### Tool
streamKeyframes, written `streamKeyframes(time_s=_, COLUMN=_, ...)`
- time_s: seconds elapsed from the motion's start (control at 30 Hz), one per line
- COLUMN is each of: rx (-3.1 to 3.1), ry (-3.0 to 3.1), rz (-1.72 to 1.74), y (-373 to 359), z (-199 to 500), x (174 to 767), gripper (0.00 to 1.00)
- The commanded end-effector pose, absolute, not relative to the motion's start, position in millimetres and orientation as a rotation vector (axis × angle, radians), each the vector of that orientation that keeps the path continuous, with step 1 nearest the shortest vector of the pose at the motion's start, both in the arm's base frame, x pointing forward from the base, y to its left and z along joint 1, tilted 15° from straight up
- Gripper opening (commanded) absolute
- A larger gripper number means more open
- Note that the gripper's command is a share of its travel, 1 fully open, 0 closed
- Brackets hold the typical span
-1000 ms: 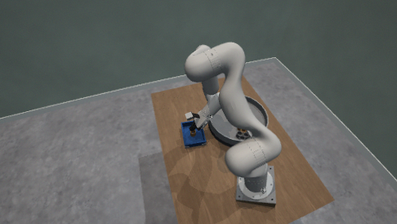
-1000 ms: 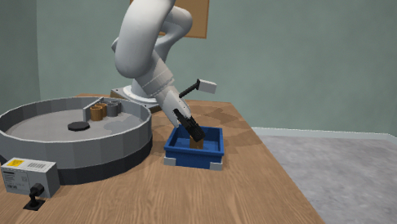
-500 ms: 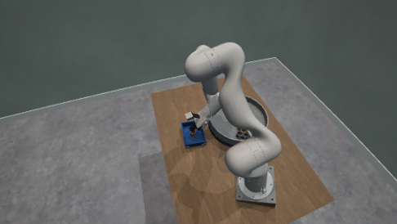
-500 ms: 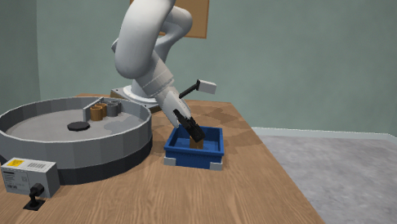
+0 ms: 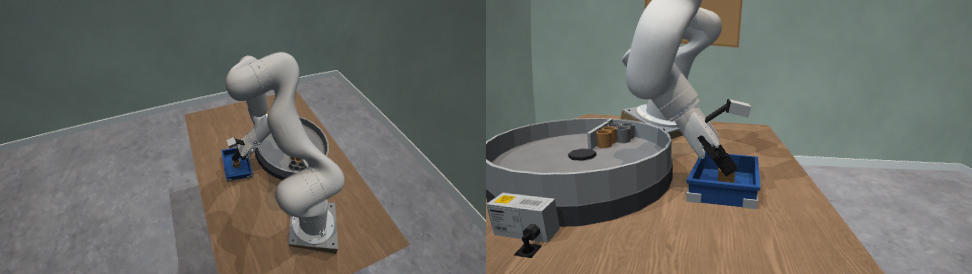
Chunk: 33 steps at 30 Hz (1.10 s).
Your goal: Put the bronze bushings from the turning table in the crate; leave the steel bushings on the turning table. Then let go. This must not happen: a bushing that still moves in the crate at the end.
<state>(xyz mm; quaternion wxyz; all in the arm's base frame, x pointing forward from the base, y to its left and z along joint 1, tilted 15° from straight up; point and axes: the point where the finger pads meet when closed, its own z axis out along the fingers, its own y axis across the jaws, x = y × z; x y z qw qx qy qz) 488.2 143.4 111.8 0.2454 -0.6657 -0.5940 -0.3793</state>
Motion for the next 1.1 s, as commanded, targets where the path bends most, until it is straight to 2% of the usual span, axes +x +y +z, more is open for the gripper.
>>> streamKeyframes(time_s=0.0, rx=-1.816, ry=-1.622, rz=-1.037, y=143.4, z=112.1, x=488.8, gripper=0.00)
streamKeyframes(time_s=0.43, rx=-1.816, ry=-1.622, rz=-1.037, y=143.4, z=112.0, x=488.9, gripper=0.00)
streamKeyframes(time_s=0.47, rx=-1.816, ry=-1.622, rz=-1.037, y=143.4, z=112.0, x=488.9, gripper=0.11)
streamKeyframes(time_s=1.07, rx=-1.816, ry=-1.622, rz=-1.037, y=143.4, z=112.0, x=488.9, gripper=0.11)
